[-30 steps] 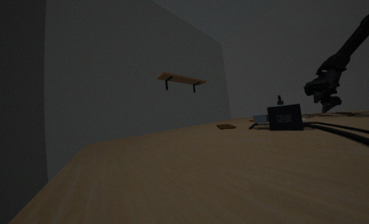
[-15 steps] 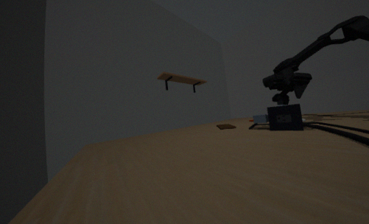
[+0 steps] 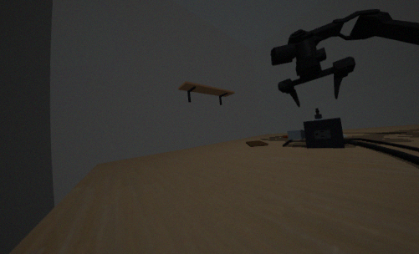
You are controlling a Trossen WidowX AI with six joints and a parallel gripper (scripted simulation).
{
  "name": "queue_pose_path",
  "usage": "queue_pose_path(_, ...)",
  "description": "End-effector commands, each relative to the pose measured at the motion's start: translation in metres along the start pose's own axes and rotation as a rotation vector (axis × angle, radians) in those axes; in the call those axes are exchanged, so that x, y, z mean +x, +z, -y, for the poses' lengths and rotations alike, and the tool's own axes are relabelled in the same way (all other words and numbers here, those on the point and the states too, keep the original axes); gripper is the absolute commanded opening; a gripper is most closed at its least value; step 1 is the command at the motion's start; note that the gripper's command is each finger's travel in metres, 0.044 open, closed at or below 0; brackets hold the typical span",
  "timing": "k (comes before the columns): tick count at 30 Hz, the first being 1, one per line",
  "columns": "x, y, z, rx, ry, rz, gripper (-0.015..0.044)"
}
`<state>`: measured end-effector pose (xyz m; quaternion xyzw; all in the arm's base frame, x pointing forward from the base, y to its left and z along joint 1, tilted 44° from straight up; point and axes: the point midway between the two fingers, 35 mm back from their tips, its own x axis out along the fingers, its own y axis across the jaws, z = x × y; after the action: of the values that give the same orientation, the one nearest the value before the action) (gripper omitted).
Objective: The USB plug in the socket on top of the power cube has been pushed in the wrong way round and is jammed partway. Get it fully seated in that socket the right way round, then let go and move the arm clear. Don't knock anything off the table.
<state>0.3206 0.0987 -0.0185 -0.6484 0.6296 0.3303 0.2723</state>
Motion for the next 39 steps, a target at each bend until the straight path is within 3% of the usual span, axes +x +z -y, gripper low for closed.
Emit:
queue_pose_path(1, -0.004, 0.011, -0.001, -0.089, -0.029, -0.061, 0.044)
queue_pose_path(39, 0.025, 0.008, 0.0, -0.089, -0.029, -0.063, 0.044)
